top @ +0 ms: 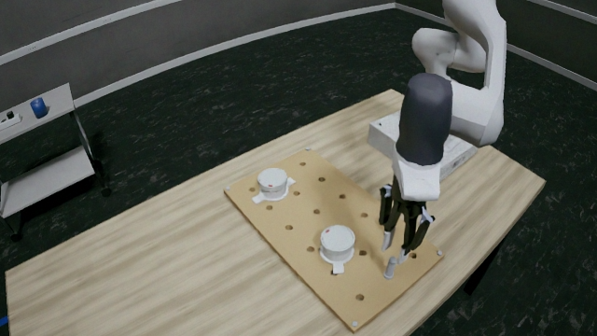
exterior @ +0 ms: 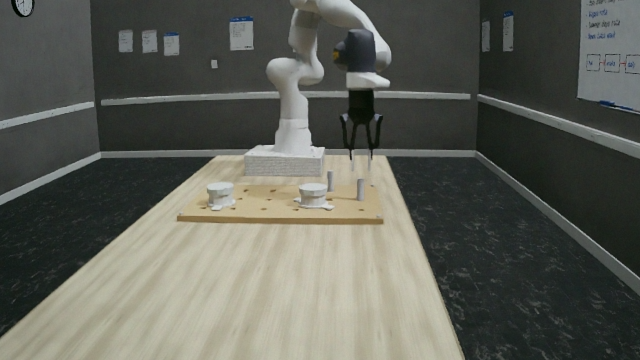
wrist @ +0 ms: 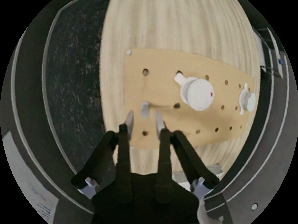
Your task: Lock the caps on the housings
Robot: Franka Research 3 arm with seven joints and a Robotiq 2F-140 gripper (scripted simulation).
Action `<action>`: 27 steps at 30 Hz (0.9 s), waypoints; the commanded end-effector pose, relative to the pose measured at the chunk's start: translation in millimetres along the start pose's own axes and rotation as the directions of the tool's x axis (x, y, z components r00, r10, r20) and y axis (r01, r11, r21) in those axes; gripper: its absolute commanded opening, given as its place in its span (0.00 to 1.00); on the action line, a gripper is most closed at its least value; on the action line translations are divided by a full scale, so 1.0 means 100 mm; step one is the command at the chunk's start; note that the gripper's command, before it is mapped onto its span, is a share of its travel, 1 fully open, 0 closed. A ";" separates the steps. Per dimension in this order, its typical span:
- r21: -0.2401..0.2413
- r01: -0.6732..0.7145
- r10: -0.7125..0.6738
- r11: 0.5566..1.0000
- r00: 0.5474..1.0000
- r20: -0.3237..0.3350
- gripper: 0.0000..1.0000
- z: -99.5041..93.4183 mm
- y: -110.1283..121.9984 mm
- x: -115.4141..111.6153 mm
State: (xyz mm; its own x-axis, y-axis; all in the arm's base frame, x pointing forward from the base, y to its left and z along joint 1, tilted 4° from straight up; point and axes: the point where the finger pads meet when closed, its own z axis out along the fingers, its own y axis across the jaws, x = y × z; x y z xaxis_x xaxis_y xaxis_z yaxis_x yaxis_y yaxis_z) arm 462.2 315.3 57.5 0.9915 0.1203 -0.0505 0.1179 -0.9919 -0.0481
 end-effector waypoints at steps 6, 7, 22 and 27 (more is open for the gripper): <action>-0.004 -0.007 0.007 1.000 1.000 0.007 0.36 -0.10 0.00 -0.02; -0.004 -0.007 0.007 1.000 1.000 0.007 0.36 -0.10 0.00 -0.02; -0.005 -0.055 0.055 0.998 0.998 0.007 0.36 -0.12 0.30 0.10; -0.006 -0.187 0.187 0.982 0.982 0.006 0.36 -0.12 1.12 0.36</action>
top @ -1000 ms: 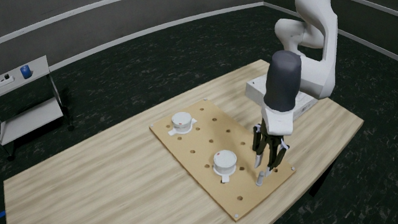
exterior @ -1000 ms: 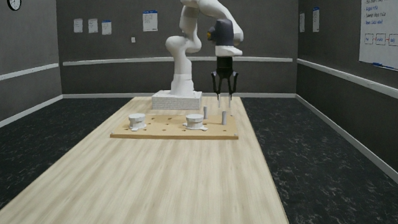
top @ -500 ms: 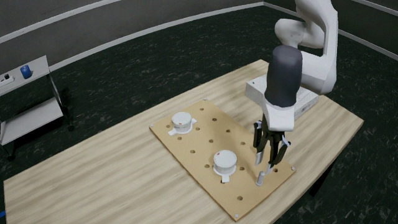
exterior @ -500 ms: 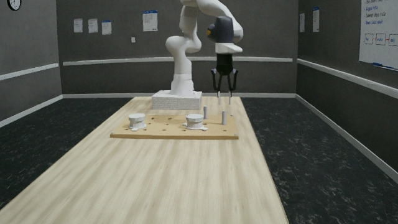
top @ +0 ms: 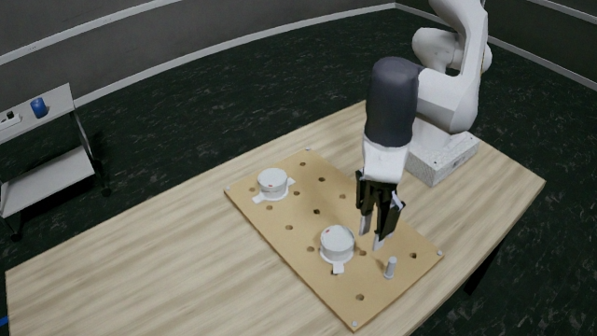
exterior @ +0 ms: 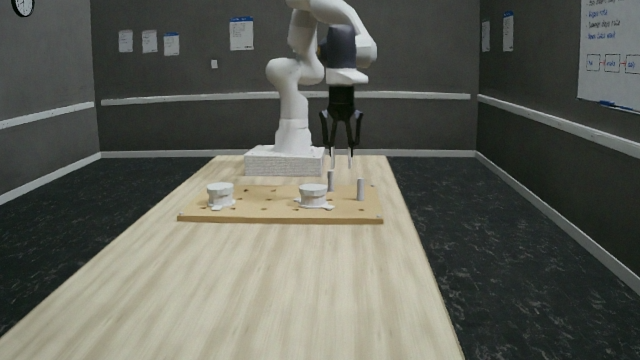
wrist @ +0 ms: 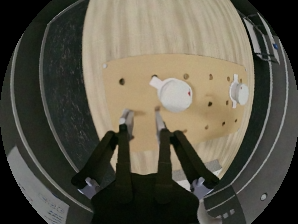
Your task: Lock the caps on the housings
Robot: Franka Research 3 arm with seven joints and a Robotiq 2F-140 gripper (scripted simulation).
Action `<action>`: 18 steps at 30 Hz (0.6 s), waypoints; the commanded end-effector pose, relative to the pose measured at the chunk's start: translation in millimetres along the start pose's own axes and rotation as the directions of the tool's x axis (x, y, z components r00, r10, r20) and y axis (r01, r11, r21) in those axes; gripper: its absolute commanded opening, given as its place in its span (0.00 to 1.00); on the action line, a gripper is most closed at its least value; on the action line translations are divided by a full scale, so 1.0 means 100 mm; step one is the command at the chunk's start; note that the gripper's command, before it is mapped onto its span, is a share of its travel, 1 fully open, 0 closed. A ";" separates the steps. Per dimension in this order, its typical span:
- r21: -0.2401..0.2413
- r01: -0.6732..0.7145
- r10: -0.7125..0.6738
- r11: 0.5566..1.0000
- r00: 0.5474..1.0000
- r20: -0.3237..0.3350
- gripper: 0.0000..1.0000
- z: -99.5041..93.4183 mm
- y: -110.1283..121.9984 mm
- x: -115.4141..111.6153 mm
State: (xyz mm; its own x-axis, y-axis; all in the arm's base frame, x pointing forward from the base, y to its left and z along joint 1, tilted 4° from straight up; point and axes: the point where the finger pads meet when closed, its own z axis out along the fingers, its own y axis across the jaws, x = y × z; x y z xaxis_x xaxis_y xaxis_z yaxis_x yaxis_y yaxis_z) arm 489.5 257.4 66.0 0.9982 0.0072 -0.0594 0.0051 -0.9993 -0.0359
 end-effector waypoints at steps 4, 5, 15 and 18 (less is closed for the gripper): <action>0.000 -0.122 0.122 0.993 0.993 0.002 0.78 0.00 0.82 0.32; 0.000 -0.122 0.122 0.993 0.993 0.002 0.78 0.00 0.82 0.32; 0.000 -0.122 0.122 0.993 0.993 0.002 0.78 0.00 0.82 0.32; 0.000 -0.122 0.122 0.993 0.993 0.002 0.78 0.00 0.82 0.32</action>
